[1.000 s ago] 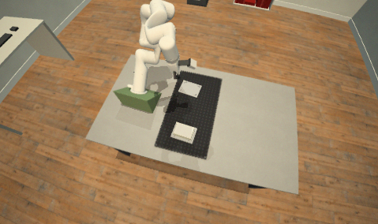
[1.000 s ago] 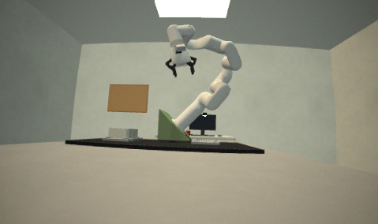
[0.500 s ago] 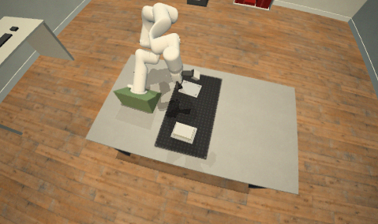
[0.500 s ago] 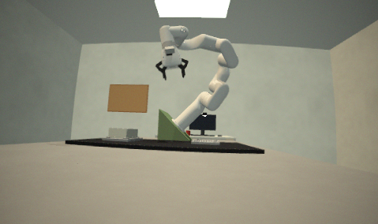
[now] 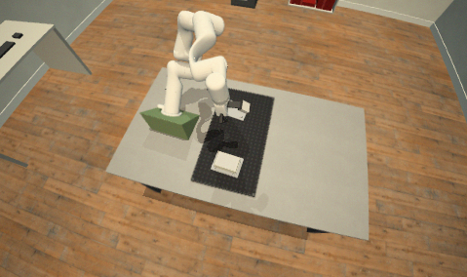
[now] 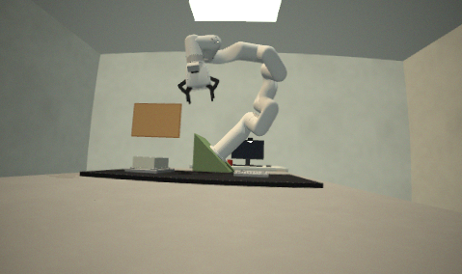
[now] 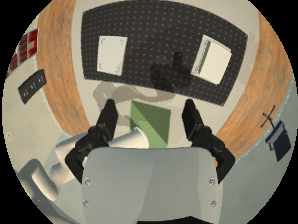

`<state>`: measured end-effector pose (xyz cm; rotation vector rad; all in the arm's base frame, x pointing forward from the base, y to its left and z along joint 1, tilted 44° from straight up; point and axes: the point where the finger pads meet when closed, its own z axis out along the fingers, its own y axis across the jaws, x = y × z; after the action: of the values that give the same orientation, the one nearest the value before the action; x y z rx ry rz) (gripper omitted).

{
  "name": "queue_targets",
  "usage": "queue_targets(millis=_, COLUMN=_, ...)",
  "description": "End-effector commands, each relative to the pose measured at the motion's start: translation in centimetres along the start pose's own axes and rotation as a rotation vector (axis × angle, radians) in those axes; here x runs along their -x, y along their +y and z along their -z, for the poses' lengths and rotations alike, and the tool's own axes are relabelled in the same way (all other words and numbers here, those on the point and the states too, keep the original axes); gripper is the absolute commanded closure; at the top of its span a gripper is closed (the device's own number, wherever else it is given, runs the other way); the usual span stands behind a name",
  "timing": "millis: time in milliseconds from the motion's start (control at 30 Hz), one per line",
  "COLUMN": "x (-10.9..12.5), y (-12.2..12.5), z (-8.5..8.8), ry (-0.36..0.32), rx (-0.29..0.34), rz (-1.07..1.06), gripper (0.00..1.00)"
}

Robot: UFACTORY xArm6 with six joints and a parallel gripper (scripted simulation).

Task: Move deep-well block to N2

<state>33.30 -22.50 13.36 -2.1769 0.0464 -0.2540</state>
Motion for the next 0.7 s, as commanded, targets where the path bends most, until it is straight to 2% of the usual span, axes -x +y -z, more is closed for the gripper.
queue_targets(millis=0, x=-0.6, y=1.6, z=-0.6, ry=-0.004, rx=0.032, rz=-0.03, gripper=0.0)
queue_targets(millis=300, x=-1.2, y=4.0, z=-2.0, ry=-0.004, rx=0.032, rz=-0.03, gripper=0.0)
queue_targets(millis=367, x=-1.3, y=4.9, z=-2.6, ry=-0.012, rx=0.061, rz=-0.061, gripper=0.0)
queue_targets(millis=567, x=-1.8, y=7.3, z=-4.1, ry=-0.012, rx=0.061, rz=-0.061, gripper=0.0)
queue_targets(millis=667, x=-1.8, y=7.3, z=-4.1, ry=-0.012, rx=0.061, rz=-0.061, gripper=0.0)
